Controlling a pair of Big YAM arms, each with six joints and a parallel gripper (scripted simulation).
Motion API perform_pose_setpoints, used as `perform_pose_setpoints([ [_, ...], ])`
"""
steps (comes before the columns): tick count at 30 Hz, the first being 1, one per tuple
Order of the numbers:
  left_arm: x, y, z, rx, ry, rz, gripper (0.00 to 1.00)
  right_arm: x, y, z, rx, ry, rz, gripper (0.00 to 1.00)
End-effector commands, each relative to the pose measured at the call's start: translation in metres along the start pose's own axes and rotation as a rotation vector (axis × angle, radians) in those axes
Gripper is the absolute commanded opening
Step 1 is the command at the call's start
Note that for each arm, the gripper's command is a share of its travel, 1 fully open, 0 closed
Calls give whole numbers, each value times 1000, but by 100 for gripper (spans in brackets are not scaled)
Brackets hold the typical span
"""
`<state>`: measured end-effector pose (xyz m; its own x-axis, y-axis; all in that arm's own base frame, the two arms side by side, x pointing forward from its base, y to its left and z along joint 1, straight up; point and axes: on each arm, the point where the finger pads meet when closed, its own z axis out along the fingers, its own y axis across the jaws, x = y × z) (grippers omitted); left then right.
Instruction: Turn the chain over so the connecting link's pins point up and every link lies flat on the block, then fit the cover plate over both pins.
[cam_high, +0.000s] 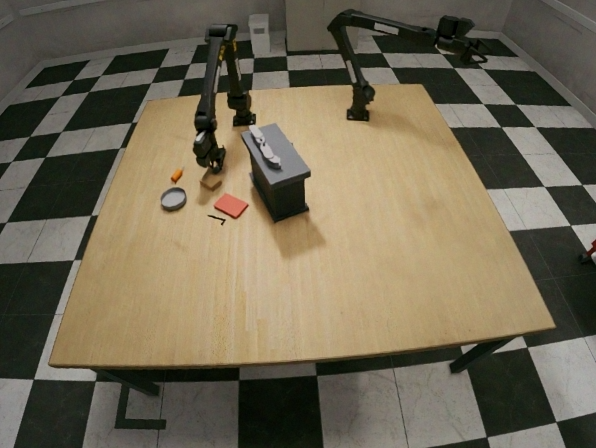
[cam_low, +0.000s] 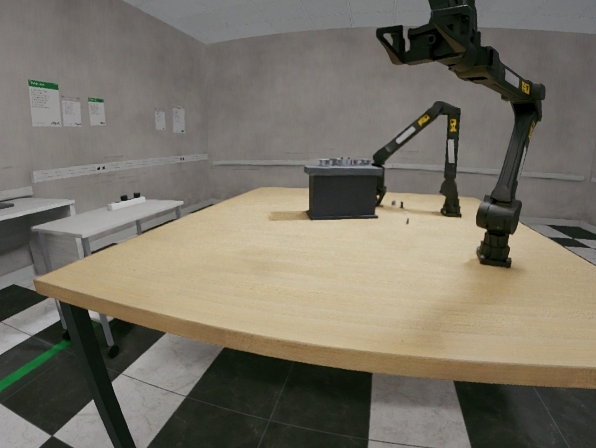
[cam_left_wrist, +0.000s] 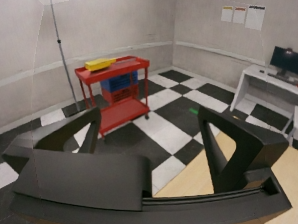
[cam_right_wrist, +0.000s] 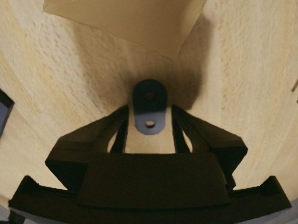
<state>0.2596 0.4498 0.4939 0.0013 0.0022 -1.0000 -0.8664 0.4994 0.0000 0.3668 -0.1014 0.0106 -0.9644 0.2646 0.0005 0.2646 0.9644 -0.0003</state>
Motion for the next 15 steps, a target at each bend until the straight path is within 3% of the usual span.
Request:
perform_pose_setpoints([
  [1, -40, -3, -5, 3, -78, -2, 100, -21, -3, -28, -3, -54, 17, 43],
  [15, -40, -3, -5, 3, -78, -2, 100, -21, -3, -60, -3, -57, 17, 43],
])
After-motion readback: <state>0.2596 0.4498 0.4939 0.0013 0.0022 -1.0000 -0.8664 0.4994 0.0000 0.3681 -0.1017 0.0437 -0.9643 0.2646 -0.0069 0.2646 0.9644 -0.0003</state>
